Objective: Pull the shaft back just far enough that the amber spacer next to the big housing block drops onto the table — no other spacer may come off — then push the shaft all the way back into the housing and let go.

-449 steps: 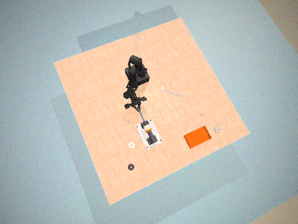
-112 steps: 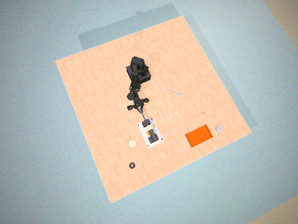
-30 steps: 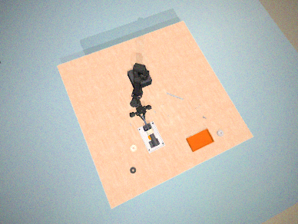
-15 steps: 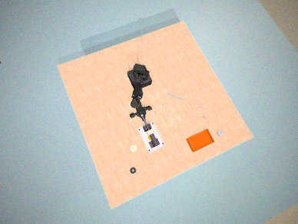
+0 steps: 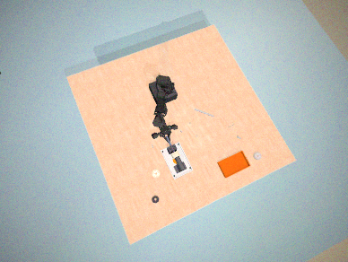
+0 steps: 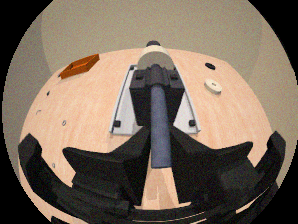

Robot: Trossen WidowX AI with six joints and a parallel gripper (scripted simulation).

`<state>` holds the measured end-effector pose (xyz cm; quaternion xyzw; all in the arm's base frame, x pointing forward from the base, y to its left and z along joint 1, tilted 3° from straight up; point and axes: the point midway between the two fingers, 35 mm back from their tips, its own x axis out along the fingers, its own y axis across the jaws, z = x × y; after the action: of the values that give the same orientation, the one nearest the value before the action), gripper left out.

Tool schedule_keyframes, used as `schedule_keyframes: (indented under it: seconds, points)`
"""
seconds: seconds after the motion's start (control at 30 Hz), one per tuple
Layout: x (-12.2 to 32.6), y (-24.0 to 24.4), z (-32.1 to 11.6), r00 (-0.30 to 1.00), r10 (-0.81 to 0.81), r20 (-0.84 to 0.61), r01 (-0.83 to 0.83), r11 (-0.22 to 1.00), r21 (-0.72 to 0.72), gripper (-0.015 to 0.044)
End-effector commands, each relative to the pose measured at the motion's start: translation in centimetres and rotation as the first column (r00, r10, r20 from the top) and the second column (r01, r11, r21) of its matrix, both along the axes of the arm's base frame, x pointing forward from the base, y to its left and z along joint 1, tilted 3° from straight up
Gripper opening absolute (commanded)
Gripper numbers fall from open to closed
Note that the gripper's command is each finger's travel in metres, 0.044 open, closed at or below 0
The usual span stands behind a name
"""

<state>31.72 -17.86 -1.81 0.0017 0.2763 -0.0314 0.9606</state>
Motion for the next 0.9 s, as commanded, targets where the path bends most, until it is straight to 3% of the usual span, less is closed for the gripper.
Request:
schedule_keyframes:
  seconds: [0.0, 0.87]
  points:
    - [0.40, 0.14, 0.12, 1.000, 0.007, 0.005, -0.007, 1.000, 0.001, 0.0000]
    - [1.26, 0.10, 0.12, 1.000, 0.007, 0.006, -0.007, 1.000, 0.001, 0.0000]
